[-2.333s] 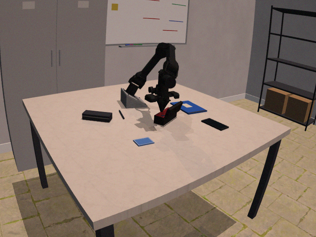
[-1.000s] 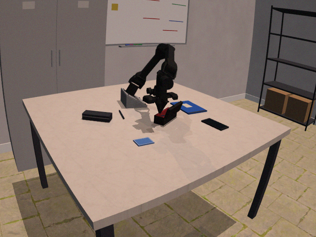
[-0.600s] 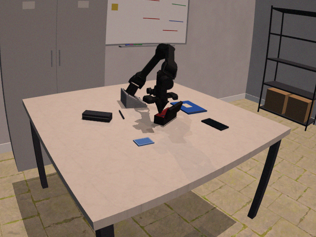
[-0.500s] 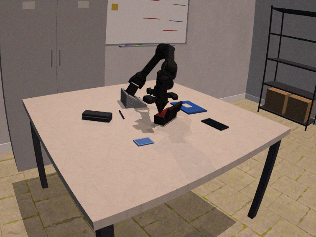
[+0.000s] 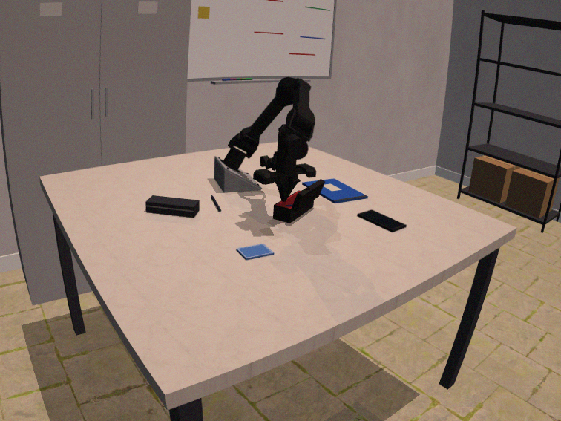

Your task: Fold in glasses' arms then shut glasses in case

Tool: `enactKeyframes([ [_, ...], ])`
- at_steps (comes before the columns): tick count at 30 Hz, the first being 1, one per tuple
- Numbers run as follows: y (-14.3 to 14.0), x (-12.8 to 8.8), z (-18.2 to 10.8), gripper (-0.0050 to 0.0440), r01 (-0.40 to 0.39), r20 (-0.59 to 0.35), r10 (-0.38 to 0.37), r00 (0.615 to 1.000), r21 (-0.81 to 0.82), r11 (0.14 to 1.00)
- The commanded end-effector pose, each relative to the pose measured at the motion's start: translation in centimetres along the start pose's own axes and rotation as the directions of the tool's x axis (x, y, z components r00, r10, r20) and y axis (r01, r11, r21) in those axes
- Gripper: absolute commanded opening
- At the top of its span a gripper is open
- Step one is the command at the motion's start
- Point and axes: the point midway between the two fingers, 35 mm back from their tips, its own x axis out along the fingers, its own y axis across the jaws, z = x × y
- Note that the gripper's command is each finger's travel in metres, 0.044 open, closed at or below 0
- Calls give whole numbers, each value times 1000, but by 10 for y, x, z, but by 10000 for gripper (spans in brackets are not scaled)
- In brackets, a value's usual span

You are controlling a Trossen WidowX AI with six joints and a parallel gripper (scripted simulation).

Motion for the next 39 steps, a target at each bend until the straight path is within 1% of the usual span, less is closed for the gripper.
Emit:
enactKeyframes([
  [1,0,0,0,0,2,1,-2,1000,-2,1000],
  [32,-2,-1,1,0,2,1,-2,1000,-2,1000],
  [37,-30,-11,18,0,2,1,-2,1000,-2,1000],
  [39,-36,-13,22,0,2,1,-2,1000,-2,1000],
])
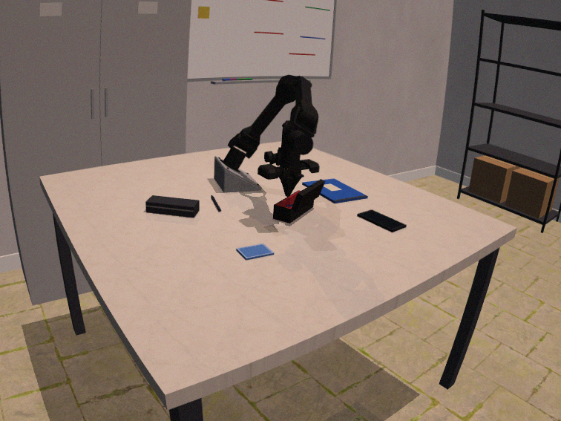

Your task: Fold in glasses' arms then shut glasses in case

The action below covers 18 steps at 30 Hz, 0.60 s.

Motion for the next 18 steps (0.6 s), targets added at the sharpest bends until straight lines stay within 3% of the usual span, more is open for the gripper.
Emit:
enactKeyframes([
  [1,-13,-6,8,0,1,-5,-1,1000,-6,1000],
  [4,-11,-8,4,0,-3,-7,3,1000,-14,1000],
  [8,-13,-53,8,0,1,-5,-1,1000,-6,1000],
  [18,-12,-53,9,0,3,0,-3,1000,-2,1000],
])
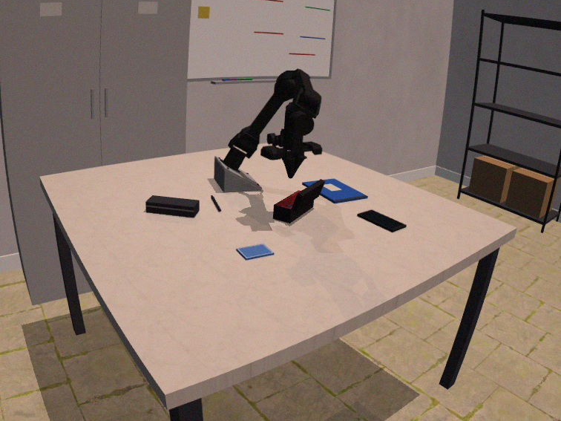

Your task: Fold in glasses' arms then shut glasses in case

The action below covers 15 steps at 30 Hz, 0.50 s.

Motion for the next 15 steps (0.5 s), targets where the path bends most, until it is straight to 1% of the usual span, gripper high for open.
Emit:
enactKeyframes([
  [1,0,0,0,0,0,1,0,1000,-4,1000],
  [7,-4,0,-4,0,-2,1,2,1000,-188,982],
  [9,-4,0,-4,0,-2,1,2,1000,-188,982],
  [15,-8,1,-9,0,-4,1,4,1000,-387,922],
])
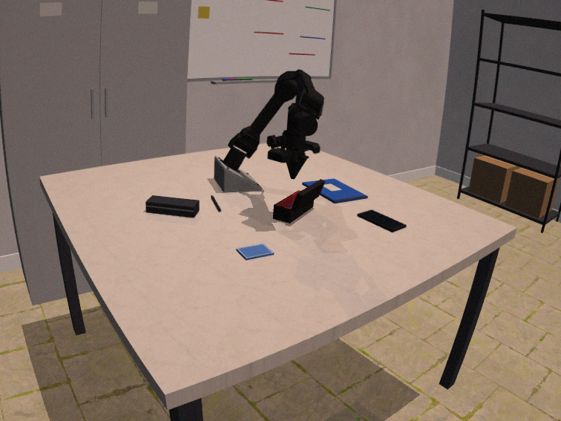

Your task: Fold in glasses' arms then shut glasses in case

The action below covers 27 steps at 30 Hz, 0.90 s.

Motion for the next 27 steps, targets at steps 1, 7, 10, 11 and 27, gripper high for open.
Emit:
enactKeyframes([
  [1,-2,-1,-5,0,-5,0,5,1000,-128,992],
  [7,-5,-1,-11,0,-6,0,7,1000,-331,944],
  [10,-6,-1,-12,0,-6,1,7,1000,-396,918],
  [11,-6,-1,-12,0,-6,1,7,1000,-396,918],
  [27,-13,0,-26,0,-5,1,10,1000,-801,599],
])
